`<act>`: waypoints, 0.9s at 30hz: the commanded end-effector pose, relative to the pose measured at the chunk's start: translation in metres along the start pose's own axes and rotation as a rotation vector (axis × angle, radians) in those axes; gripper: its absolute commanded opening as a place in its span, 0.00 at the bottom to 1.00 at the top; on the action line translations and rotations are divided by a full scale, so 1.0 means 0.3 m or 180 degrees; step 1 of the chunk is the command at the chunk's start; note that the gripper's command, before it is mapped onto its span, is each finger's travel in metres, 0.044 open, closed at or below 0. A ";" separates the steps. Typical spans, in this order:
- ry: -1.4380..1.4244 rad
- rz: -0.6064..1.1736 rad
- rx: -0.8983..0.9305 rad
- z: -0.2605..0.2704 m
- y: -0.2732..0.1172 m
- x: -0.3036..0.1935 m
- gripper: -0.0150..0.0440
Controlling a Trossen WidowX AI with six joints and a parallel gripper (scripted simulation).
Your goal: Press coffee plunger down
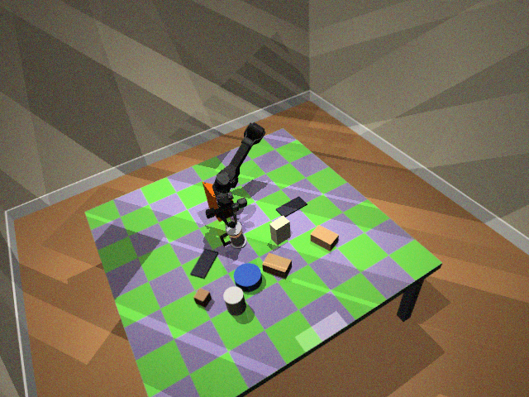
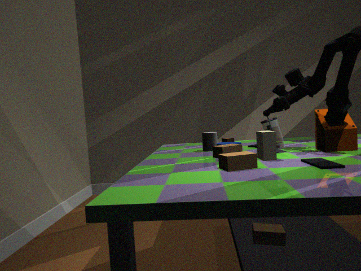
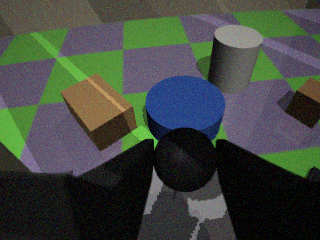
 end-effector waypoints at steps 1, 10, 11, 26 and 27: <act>0.0002 0.0002 -0.0001 0.000 0.000 0.000 0.47; 0.0002 0.0002 -0.0001 0.000 0.000 0.000 0.78; 0.0002 0.0002 -0.0001 0.000 0.000 0.000 0.82; 0.0049 -0.0274 -0.0206 -0.030 -0.036 0.089 1.00; 0.0044 -0.0249 -0.0209 -0.032 -0.043 0.092 1.00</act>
Point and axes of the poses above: the point midway between the two fingers, 35 mm back from their tips, its own y axis out along the fingers, its own z axis across the jaws, x = y × z, the point moved 4 cm from there along -y, back along the fingers, and after that the axes turned 7 degrees about y, right-handed, at the moved point
